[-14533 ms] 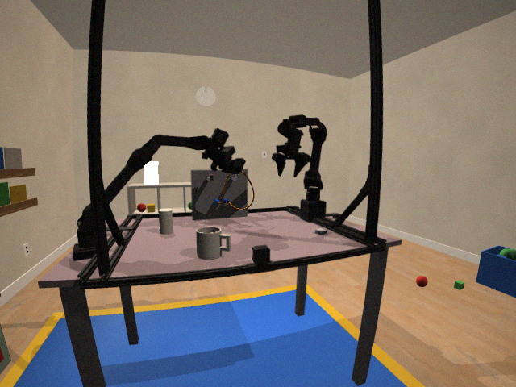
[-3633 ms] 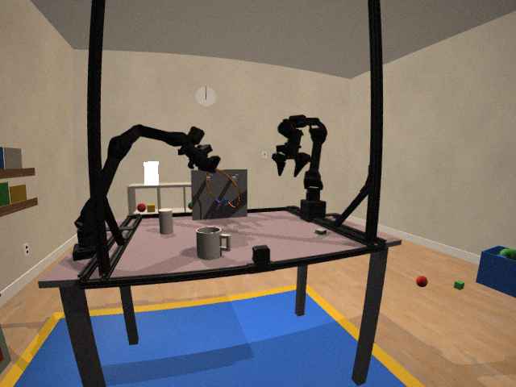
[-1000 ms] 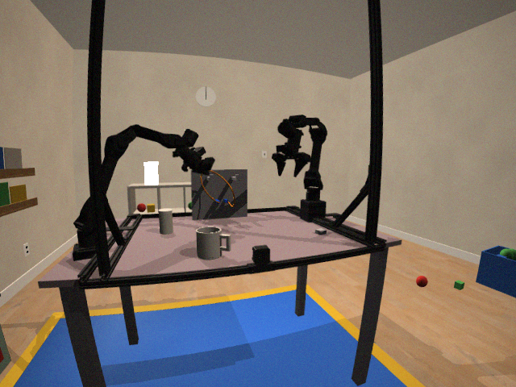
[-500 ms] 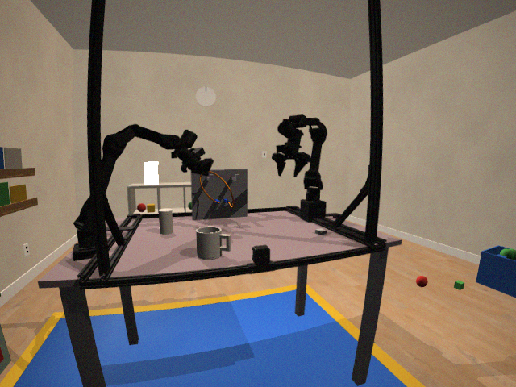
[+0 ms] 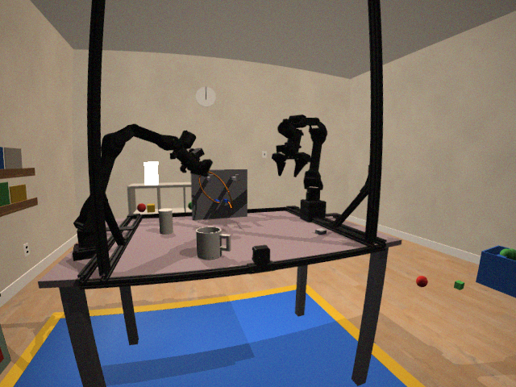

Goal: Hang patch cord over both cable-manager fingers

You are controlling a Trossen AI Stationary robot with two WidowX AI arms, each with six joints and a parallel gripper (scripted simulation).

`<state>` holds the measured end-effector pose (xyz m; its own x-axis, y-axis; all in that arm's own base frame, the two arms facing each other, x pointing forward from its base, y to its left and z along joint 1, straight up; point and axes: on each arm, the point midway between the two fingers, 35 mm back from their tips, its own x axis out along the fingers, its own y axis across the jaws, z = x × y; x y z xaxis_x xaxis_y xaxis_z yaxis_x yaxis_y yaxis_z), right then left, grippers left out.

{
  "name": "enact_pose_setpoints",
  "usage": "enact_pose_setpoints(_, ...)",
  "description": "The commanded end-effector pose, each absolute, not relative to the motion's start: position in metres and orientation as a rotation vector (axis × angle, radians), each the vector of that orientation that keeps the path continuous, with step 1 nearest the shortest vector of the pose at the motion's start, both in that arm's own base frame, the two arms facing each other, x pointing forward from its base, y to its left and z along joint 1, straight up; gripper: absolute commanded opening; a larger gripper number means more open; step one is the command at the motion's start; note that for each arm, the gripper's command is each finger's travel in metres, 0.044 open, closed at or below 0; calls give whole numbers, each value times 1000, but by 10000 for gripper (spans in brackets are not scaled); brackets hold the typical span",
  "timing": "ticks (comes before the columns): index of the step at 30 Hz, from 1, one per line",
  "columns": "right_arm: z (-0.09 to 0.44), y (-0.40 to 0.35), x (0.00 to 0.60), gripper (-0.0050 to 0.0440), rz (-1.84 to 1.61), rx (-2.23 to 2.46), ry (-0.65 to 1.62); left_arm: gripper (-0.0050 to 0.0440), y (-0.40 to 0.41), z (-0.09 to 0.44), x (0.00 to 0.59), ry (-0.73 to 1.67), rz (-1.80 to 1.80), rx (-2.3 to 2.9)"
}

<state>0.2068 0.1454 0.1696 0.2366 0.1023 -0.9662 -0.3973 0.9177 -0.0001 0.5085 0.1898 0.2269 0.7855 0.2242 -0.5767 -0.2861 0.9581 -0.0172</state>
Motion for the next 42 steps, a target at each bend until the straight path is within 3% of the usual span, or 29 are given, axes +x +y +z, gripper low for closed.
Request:
enact_pose_setpoints(1, 176, 146, 207, 440, 353, -258, 1271, 25, 189, 241, 503, 577, 273, -92)
enact_pose_setpoints(42, 176, 146, 207, 440, 353, -258, 1271, 25, 188, 234, 499, 582, 260, -75)
